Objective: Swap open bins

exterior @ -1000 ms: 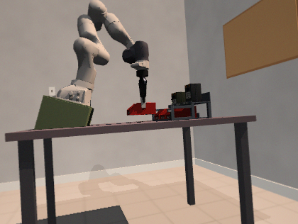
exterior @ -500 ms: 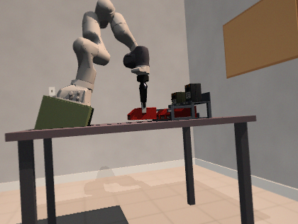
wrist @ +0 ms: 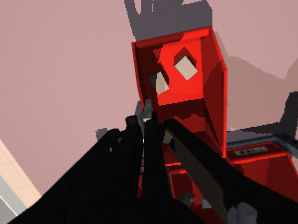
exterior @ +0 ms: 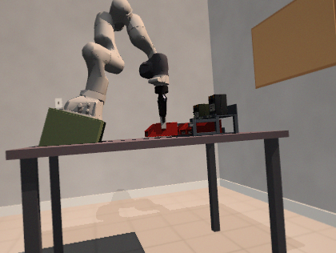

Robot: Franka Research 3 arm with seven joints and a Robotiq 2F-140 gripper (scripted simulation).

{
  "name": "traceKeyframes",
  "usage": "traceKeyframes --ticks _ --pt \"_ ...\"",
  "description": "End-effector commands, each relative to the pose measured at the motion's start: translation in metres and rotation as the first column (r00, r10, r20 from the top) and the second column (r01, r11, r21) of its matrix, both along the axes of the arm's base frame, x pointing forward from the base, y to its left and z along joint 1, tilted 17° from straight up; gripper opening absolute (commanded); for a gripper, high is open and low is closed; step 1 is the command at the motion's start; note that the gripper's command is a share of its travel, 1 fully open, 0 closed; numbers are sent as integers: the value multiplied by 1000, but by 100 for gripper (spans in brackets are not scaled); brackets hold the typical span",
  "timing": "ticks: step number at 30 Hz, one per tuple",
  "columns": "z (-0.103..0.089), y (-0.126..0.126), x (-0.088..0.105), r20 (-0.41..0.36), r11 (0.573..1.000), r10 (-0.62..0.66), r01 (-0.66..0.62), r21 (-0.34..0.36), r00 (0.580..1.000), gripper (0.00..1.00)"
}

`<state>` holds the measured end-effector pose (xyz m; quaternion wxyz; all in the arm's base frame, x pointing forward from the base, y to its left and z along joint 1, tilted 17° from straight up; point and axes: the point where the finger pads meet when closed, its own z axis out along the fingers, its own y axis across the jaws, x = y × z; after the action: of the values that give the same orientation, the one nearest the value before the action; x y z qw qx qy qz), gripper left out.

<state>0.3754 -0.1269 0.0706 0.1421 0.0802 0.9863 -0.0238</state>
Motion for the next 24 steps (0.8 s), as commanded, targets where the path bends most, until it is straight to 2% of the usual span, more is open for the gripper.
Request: traceKeyframes --ticks 1,24 --pt "2 -2 3 8 1000 10 -9 -11 1000 0" --pt "2 -6 3 8 1000 10 -9 -11 1000 0"
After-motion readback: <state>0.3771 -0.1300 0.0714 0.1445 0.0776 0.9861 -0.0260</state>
